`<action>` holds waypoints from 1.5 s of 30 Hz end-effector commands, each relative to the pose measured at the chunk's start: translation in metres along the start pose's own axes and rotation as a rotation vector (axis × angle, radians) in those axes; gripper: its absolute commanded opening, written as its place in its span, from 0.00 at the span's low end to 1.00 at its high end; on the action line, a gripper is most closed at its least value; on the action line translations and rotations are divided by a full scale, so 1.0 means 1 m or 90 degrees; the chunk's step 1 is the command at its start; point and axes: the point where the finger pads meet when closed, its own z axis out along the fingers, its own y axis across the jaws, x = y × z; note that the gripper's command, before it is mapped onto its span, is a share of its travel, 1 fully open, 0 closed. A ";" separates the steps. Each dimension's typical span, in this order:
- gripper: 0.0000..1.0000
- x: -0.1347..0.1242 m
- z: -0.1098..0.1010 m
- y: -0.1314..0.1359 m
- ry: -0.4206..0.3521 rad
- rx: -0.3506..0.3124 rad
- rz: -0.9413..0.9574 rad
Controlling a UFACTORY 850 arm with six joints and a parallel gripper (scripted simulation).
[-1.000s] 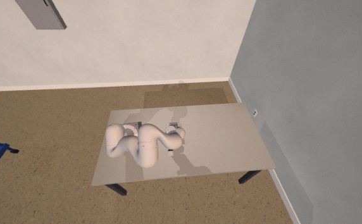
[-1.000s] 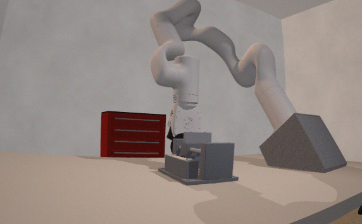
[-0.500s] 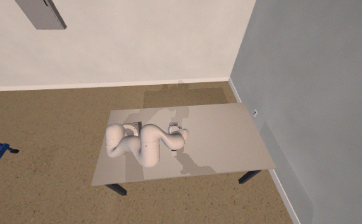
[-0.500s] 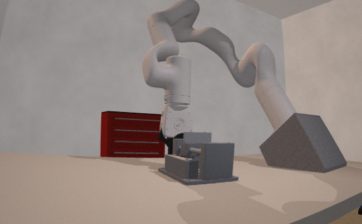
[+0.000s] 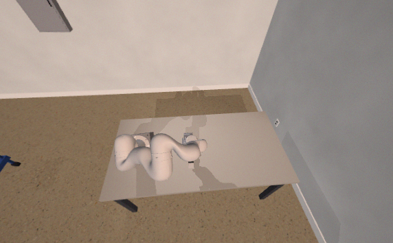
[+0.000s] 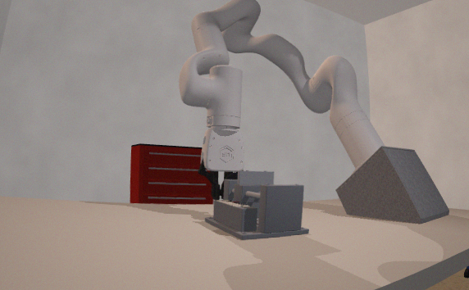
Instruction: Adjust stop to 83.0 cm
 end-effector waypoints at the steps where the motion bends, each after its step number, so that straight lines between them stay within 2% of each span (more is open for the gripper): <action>1: 0.06 0.000 -0.010 -0.002 0.000 -0.001 0.000; 9: 0.06 0.000 -0.025 0.001 0.000 -0.001 0.000; 18: 0.06 0.000 -0.040 0.021 0.000 -0.001 0.000; 27: 0.06 0.000 -0.039 0.037 0.000 -0.001 0.000; 45: 0.06 0.000 -0.019 0.056 0.000 -0.001 0.000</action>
